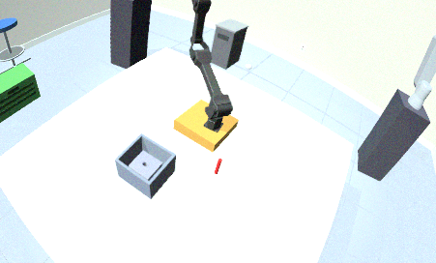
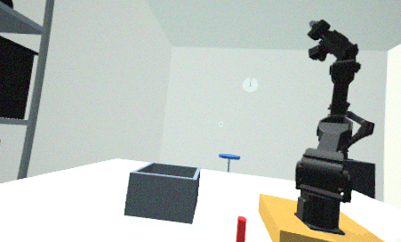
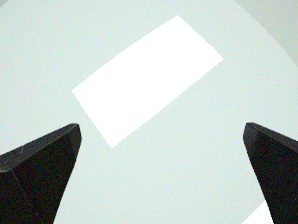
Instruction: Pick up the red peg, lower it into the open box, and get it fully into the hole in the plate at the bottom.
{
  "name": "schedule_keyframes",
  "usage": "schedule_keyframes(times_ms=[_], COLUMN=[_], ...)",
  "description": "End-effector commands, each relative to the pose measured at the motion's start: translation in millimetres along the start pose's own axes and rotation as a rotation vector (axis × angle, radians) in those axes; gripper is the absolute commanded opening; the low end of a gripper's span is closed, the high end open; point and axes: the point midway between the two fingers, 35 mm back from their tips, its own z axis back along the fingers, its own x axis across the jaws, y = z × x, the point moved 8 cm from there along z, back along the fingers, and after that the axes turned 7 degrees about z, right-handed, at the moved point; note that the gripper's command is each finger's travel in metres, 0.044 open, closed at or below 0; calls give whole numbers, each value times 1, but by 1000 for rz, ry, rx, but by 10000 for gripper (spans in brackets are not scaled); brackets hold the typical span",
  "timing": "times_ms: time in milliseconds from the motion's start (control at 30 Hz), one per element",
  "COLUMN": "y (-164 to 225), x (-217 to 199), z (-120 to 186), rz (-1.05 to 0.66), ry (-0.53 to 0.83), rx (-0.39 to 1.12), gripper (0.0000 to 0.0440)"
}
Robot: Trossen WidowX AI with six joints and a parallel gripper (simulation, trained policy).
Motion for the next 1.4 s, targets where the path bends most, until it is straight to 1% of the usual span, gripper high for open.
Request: schedule_keyframes(times_ms=[0, 333, 700, 1033, 1367], y=[35, 95, 137, 151, 144], x=[-42, -137, -244, -335, -416], z=[-6, -3, 24, 65, 116], rz=[110, 338, 595, 829, 1050], ry=[100, 324, 570, 793, 1024], rx=[71, 211, 356, 488, 627], gripper=[440, 440, 440, 440, 440])
